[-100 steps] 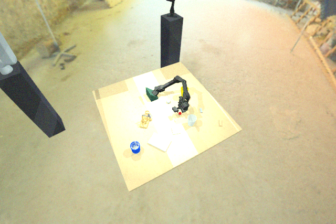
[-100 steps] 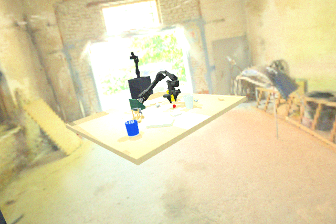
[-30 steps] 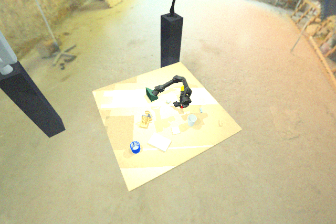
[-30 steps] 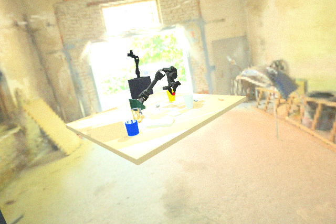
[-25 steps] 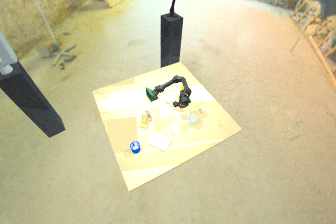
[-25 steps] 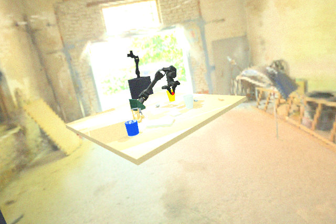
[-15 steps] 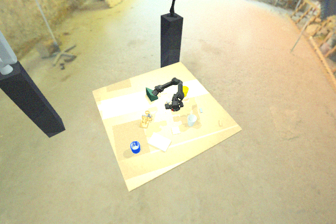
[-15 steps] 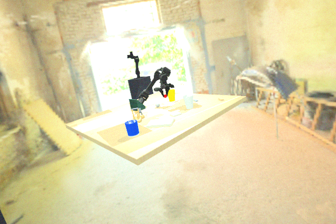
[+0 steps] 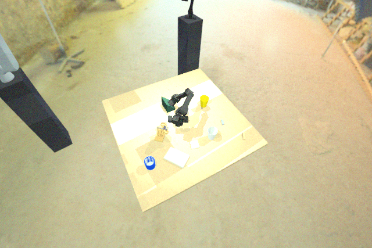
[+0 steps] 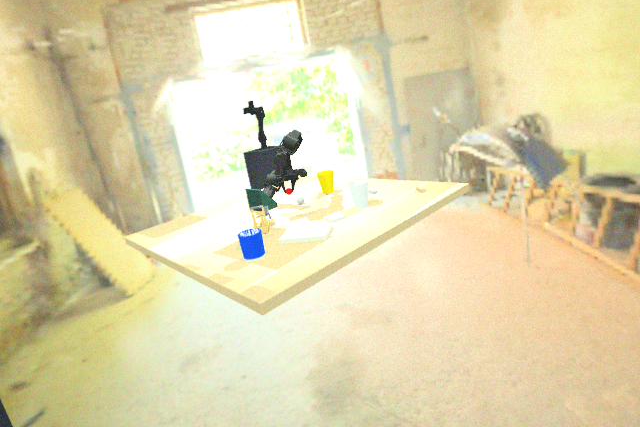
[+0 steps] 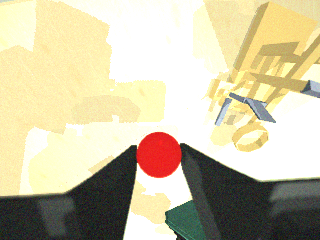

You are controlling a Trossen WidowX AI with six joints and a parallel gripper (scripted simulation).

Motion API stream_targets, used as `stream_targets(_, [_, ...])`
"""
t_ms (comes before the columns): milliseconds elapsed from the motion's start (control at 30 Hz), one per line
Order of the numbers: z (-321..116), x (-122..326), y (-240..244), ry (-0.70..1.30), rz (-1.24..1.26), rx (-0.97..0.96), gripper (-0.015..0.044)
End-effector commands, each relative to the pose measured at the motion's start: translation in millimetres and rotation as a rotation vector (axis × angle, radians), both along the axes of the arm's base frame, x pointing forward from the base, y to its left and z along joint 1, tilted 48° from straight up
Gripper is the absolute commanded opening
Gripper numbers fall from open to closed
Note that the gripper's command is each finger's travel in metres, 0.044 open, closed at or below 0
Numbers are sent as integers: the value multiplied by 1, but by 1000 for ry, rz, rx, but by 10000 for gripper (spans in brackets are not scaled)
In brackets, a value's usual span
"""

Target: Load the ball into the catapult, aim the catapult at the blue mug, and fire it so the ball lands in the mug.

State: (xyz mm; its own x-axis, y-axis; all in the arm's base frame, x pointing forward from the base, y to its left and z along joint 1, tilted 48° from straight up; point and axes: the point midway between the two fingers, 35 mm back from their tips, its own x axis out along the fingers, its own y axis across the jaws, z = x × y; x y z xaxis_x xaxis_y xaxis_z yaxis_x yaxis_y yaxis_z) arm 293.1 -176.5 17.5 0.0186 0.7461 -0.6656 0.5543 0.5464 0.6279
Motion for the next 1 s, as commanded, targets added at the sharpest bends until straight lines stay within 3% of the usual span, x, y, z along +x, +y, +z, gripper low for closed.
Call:
stream_targets(0, [-25, -22, -12, 46, 3, 31, 0])
stream_targets(533, [-102, -114, -34, 163, 3, 195, 0])
stream_targets(967, [-115, -114, -23, 269, -29, 205, 0])
